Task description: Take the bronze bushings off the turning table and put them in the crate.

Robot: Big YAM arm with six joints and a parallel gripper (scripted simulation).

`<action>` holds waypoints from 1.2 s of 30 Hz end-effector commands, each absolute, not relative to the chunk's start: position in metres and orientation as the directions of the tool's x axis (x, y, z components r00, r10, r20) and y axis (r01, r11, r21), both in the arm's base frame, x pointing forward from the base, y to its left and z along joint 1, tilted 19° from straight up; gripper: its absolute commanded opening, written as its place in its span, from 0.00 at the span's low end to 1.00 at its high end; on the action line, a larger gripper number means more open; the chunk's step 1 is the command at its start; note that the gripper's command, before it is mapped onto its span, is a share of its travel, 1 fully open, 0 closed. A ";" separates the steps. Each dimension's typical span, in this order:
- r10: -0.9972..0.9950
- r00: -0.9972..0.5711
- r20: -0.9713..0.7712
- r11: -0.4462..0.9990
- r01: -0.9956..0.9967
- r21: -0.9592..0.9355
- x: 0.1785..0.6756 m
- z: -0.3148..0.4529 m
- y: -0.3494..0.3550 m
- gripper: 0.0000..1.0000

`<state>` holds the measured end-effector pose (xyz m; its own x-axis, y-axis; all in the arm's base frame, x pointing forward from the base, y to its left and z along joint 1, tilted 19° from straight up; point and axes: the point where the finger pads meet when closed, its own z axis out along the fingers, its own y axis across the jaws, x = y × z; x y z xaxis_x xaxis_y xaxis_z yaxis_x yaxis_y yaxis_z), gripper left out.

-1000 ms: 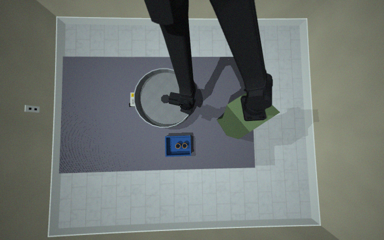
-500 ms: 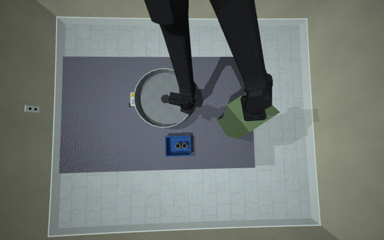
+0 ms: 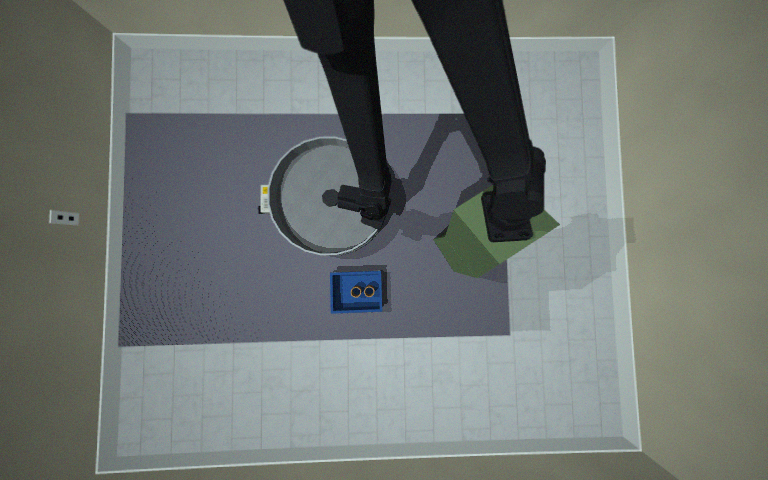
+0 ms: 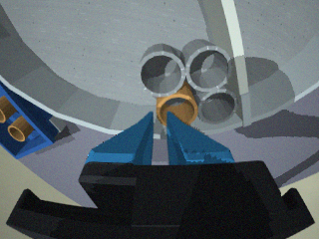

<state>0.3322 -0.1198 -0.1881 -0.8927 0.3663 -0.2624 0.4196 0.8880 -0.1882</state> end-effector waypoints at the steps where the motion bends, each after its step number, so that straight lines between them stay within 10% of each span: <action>1: 0.365 -0.891 -0.269 0.888 0.420 -0.187 0.336 -0.194 -0.125 0.12; 36: 0.357 -0.891 -0.281 0.891 0.415 -0.184 0.341 -0.186 -0.122 0.12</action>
